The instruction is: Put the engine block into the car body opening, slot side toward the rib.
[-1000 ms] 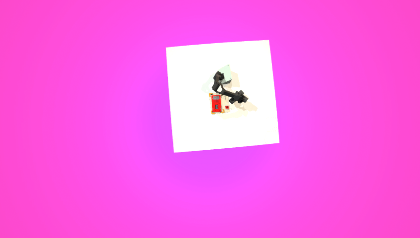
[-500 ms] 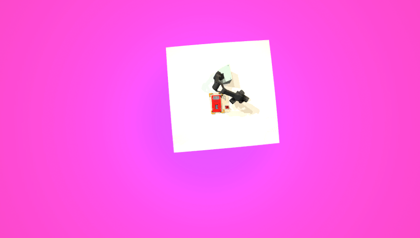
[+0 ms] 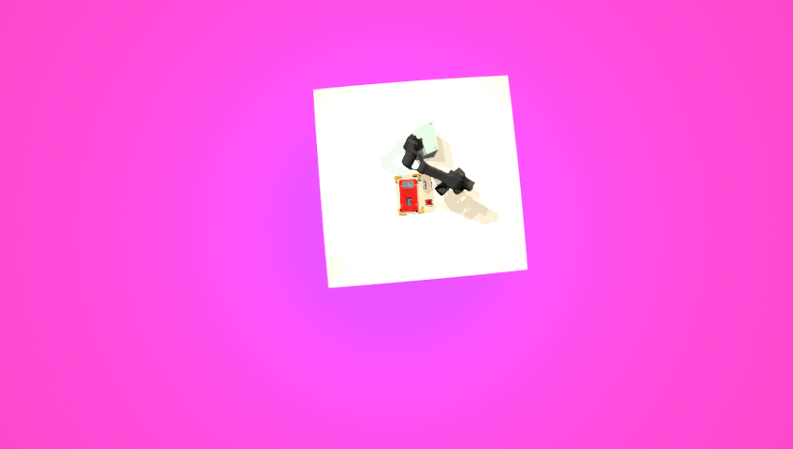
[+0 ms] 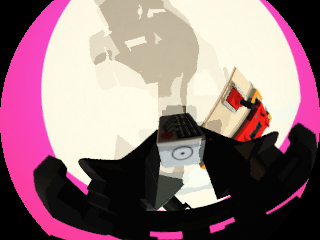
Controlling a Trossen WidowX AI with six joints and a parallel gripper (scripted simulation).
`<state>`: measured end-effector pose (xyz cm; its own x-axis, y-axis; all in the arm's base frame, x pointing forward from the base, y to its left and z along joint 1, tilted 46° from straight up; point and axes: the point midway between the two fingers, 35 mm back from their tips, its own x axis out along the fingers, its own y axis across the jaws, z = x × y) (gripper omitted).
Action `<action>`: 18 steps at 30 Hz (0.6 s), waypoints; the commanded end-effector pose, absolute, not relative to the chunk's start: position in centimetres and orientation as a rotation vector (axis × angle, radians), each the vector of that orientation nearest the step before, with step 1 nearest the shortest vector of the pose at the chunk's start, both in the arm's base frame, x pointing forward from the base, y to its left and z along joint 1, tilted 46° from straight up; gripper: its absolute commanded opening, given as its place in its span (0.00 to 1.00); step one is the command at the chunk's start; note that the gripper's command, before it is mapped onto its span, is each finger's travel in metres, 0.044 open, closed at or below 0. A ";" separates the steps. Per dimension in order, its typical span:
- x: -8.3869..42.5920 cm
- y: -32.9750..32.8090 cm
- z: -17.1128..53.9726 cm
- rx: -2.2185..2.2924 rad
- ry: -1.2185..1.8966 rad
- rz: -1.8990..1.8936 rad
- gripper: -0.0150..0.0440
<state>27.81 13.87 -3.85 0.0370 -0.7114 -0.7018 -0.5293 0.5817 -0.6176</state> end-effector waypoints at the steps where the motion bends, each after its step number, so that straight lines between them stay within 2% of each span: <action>1: 27.8 15.0 -2.9 -1.050 1.617 -0.188 0.25; 18: 26.9 18.4 1.1 -1.052 1.620 -0.192 0.25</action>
<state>27.04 17.71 0.42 0.0361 -0.7130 -0.7002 -0.5292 0.5807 -0.6186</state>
